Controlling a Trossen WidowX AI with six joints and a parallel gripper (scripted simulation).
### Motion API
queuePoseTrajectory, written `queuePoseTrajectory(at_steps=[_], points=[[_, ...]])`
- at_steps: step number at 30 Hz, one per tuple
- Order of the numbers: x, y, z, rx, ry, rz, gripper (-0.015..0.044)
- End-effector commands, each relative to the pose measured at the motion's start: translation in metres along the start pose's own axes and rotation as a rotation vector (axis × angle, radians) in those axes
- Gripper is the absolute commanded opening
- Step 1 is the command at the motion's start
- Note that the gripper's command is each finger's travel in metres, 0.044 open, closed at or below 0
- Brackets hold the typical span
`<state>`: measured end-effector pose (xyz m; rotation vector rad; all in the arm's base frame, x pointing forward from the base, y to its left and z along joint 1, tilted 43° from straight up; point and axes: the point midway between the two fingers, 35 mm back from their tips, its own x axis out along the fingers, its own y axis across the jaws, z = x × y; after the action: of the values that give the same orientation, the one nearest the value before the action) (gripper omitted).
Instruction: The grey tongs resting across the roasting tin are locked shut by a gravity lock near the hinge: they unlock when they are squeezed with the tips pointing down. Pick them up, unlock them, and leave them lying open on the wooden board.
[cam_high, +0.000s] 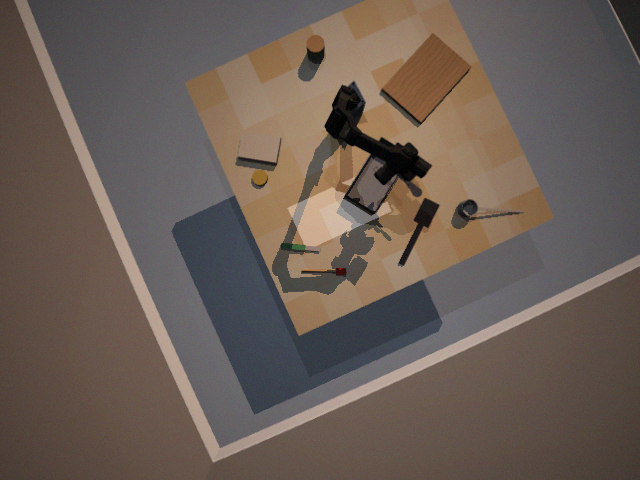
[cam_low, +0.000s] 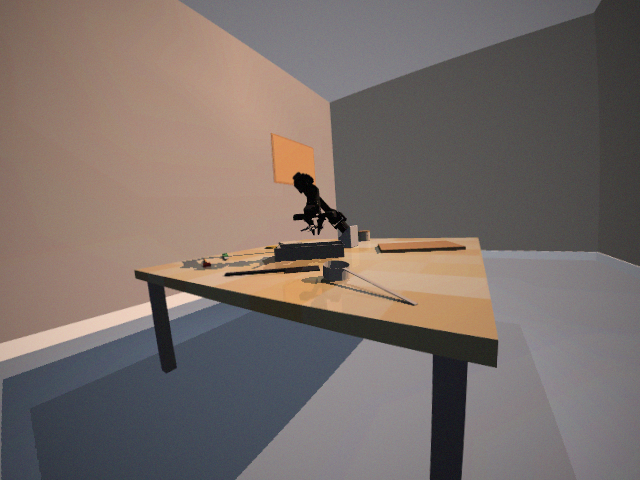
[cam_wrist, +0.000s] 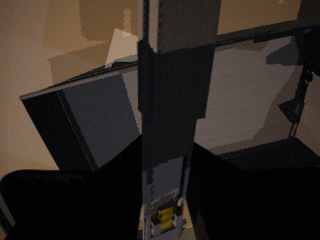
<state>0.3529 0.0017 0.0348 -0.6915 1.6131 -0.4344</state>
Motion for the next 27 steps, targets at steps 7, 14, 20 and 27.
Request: queuePoseTrajectory(at_steps=[7,14,20,27], points=[[-0.001,0.066,0.021,0.121,-0.011,0.016,-0.0150],[0.003,0.113,0.026,0.202,-0.010,0.016,-0.0150],[0.008,0.154,0.026,0.276,-0.007,0.013,-0.0150],[0.017,0.201,0.021,0.363,-0.003,0.005,-0.0150]])
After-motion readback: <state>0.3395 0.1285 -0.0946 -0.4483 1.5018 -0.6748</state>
